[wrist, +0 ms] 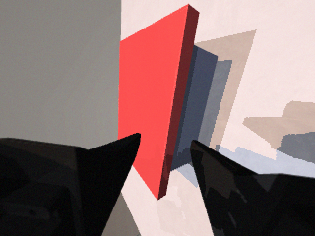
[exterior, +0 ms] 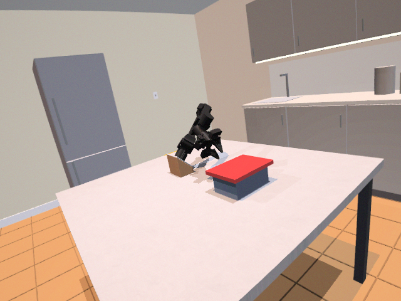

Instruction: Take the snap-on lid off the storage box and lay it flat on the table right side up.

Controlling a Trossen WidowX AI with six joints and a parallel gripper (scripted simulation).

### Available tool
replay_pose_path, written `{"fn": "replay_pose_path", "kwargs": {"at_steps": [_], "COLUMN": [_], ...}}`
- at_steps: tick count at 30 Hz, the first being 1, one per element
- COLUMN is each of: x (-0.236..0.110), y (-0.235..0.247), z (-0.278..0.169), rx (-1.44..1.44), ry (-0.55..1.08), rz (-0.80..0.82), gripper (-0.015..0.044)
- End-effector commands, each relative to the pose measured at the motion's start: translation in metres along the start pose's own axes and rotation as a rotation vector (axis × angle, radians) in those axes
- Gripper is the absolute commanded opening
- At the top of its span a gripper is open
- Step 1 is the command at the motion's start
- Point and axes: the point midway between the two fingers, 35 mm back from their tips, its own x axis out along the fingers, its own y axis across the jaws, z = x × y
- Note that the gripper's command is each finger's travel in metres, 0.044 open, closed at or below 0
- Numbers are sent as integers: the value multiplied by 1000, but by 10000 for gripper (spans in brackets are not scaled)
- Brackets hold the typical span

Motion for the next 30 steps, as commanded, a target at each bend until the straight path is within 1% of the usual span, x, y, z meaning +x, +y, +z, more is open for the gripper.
{"fn": "replay_pose_path", "kwargs": {"at_steps": [1, 30], "x": [7, 54], "y": [0, -1], "z": [2, 0], "rx": [6, 8], "ry": [-5, 0], "rz": [-1, 3], "gripper": [235, 235]}}
